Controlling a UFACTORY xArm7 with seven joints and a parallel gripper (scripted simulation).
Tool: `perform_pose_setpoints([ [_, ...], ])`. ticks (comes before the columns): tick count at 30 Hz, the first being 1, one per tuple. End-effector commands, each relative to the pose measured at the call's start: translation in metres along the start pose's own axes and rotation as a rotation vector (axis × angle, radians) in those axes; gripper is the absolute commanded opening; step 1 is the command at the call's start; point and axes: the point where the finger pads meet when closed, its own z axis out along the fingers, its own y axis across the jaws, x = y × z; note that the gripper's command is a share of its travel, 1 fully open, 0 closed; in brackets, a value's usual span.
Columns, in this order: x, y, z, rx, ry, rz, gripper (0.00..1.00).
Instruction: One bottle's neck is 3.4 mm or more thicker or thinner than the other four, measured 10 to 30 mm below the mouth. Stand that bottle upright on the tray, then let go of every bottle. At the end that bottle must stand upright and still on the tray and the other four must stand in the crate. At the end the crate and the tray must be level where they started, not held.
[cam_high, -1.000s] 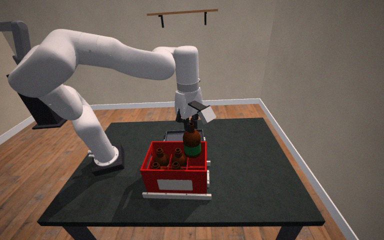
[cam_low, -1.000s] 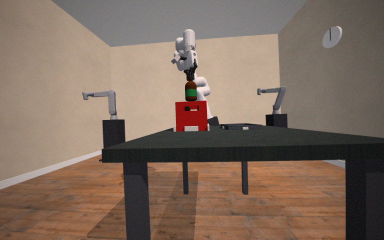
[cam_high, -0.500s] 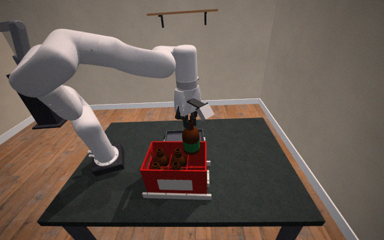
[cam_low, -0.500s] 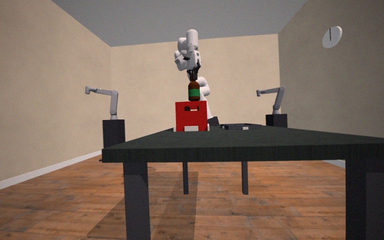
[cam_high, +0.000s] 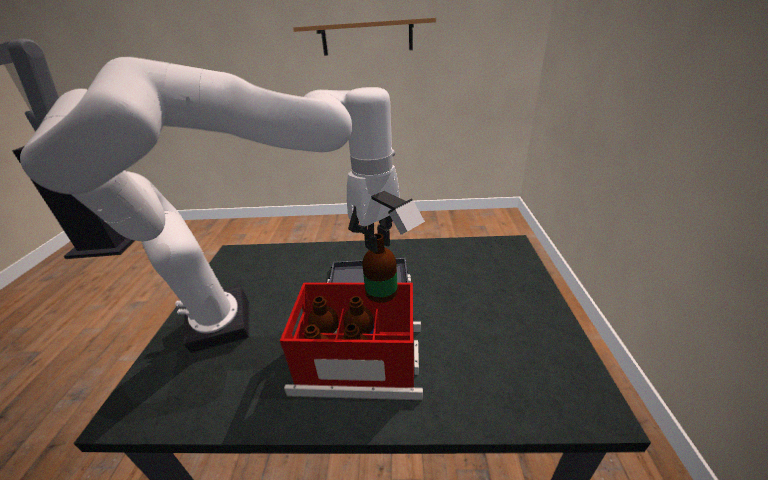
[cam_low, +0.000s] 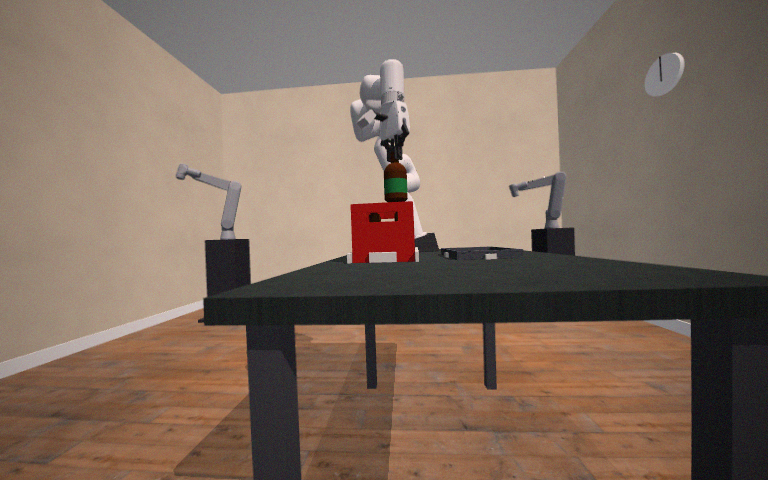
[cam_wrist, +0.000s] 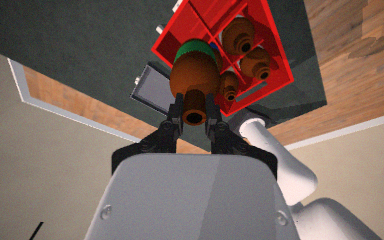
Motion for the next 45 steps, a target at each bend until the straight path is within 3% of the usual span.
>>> perform_pose_setpoints([
  [1,-0.007,-0.005,-0.002,0.004,0.002,0.000,0.00],
  [45,-0.086,-0.050,-0.002,0.004,0.002,0.000,0.00],
])
